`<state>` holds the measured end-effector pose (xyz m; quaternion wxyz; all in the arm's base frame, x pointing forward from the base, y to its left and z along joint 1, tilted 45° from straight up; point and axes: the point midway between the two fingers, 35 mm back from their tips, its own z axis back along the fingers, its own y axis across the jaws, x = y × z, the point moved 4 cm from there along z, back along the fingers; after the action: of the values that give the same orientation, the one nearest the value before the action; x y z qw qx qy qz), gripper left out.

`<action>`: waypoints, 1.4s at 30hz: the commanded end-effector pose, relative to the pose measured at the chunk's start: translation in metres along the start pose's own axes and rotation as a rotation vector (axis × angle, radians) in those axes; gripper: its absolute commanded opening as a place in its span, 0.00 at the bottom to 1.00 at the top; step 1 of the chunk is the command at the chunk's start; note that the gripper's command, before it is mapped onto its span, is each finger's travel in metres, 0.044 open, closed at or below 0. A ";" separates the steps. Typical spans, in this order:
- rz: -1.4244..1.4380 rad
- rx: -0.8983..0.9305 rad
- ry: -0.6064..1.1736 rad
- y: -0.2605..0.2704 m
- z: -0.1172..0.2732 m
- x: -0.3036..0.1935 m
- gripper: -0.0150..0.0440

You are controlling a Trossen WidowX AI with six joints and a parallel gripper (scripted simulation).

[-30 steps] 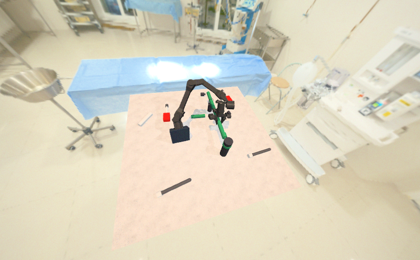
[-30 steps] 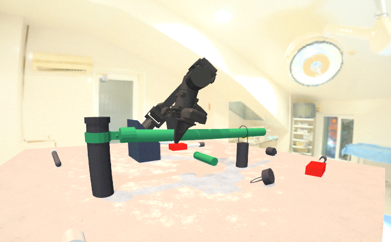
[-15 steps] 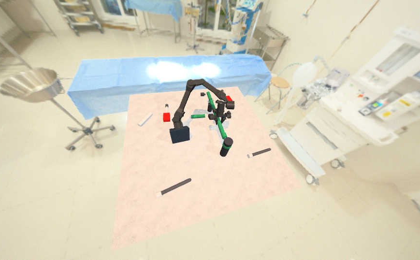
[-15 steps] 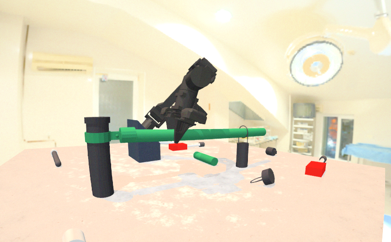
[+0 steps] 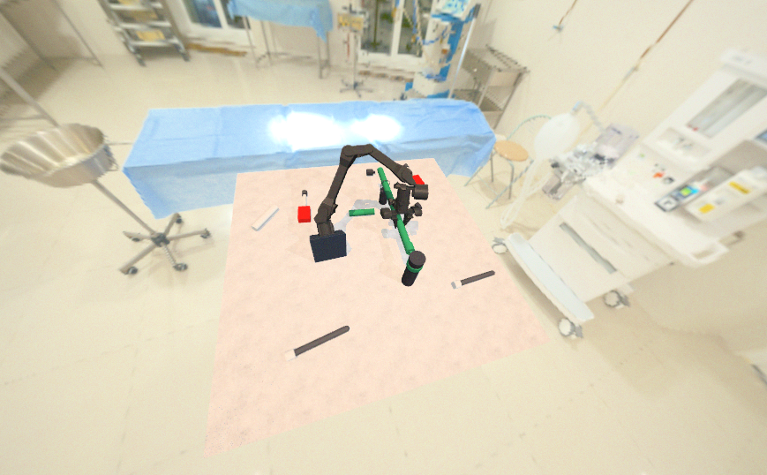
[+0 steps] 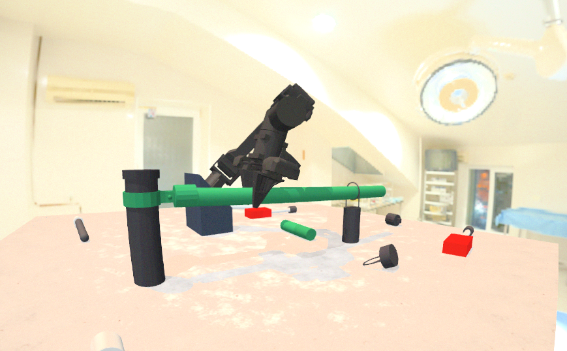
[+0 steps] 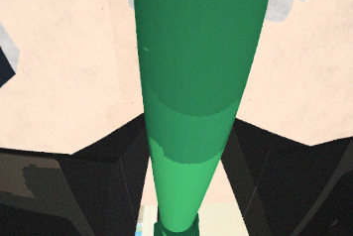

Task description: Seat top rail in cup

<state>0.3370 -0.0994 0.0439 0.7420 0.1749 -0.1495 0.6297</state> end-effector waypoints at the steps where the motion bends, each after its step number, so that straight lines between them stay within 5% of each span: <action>1: -0.003 -0.007 0.013 0.001 0.002 -0.006 0.25; 42: 0.003 -0.001 0.006 -0.001 0.001 -0.004 0.25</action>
<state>0.3371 -0.0981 0.0422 0.7407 0.1781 -0.1487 0.6305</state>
